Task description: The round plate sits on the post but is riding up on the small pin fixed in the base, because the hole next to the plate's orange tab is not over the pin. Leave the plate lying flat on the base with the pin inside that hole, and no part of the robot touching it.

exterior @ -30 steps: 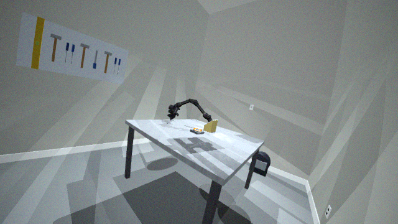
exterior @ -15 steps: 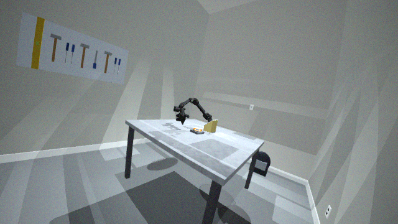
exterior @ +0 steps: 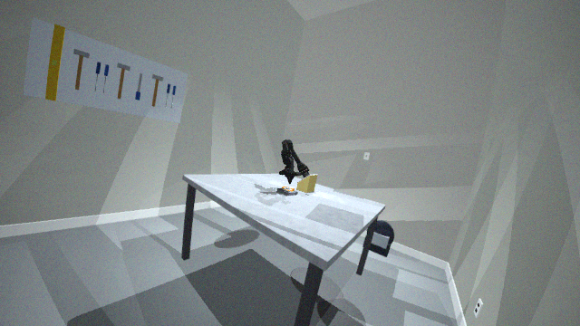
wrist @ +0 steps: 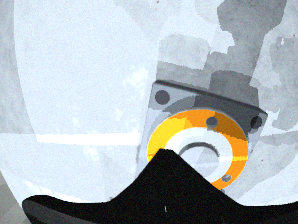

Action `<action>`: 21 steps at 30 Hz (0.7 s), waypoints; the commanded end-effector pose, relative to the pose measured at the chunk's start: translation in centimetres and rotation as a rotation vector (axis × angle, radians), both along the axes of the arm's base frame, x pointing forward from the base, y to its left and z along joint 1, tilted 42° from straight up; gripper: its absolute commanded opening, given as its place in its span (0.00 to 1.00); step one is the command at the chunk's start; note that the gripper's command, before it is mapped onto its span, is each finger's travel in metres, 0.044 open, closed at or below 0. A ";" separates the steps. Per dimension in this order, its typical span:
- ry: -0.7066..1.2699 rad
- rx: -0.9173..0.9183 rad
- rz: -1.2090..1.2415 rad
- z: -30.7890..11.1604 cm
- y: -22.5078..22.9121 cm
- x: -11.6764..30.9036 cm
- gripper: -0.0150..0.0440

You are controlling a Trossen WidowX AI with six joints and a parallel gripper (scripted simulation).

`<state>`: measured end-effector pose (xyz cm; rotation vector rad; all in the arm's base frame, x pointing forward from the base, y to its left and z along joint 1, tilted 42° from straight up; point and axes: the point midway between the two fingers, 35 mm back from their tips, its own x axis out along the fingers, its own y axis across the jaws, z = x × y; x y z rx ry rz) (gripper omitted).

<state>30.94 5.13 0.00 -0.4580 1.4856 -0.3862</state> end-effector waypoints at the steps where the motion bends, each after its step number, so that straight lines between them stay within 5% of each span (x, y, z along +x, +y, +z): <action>1: -0.007 -0.096 0.014 -1.0 1.0 -2.4 0.25; 21: -0.032 -0.177 0.037 -5.2 -1.5 -4.1 0.25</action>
